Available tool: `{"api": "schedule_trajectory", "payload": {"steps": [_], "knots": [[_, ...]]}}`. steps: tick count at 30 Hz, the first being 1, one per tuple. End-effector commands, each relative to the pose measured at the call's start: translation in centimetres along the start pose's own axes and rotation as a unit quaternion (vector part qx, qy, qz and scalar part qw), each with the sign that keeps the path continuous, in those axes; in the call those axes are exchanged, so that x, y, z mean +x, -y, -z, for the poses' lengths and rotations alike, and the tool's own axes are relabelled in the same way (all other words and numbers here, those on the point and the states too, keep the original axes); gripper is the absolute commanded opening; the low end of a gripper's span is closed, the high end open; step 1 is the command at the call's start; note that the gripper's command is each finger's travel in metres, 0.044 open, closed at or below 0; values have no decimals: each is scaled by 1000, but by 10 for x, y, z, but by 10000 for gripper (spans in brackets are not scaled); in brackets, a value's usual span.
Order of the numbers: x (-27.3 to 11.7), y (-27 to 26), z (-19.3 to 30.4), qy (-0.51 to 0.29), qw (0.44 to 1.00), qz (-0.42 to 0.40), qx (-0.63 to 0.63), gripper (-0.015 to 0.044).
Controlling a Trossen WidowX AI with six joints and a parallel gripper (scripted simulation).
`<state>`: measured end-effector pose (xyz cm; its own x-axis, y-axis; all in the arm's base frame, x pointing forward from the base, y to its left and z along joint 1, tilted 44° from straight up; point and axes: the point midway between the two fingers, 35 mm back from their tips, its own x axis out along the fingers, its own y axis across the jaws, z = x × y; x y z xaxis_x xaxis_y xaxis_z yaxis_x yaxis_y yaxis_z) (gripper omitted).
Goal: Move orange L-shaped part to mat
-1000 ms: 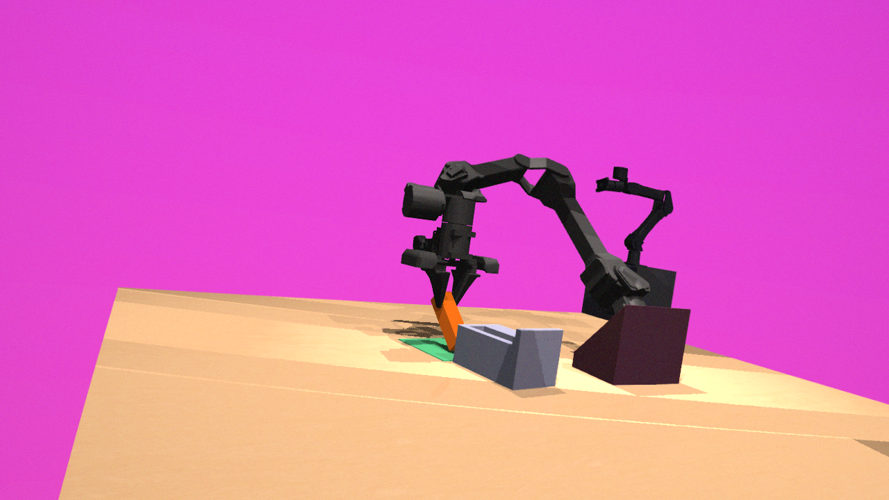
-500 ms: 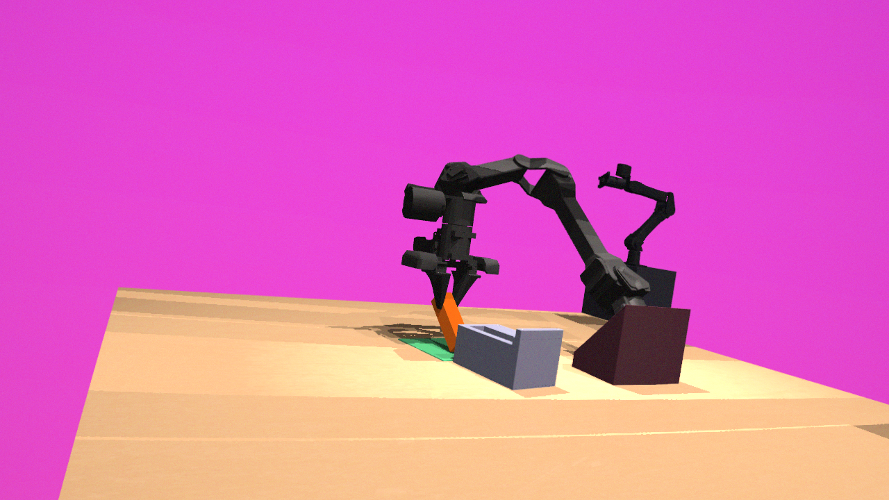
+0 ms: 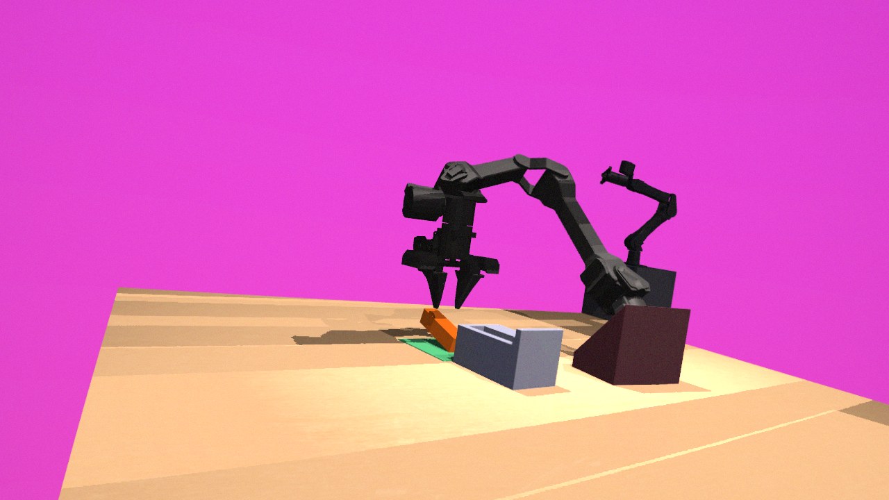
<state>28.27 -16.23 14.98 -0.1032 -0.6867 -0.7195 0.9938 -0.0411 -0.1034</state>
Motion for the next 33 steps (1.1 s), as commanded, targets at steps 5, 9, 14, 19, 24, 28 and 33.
{"api": "schedule_trajectory", "payload": {"steps": [5, 9, 14, 19, 24, 28, 33], "knots": [[-51, -4, 0, 0, 1000, -1, -10, 400], [-86, 0, 0, 4, 1000, -1, -17, 400], [-84, -2, 0, 4, 1000, -10, -17, 400], [-84, -2, 0, 4, 1000, -10, -17, 400], [-84, -2, 0, 4, 1000, -10, -17, 400], [-84, -2, 0, 4, 1000, -10, -17, 400], [-84, -2, 0, 4, 1000, -10, -17, 400]]}}
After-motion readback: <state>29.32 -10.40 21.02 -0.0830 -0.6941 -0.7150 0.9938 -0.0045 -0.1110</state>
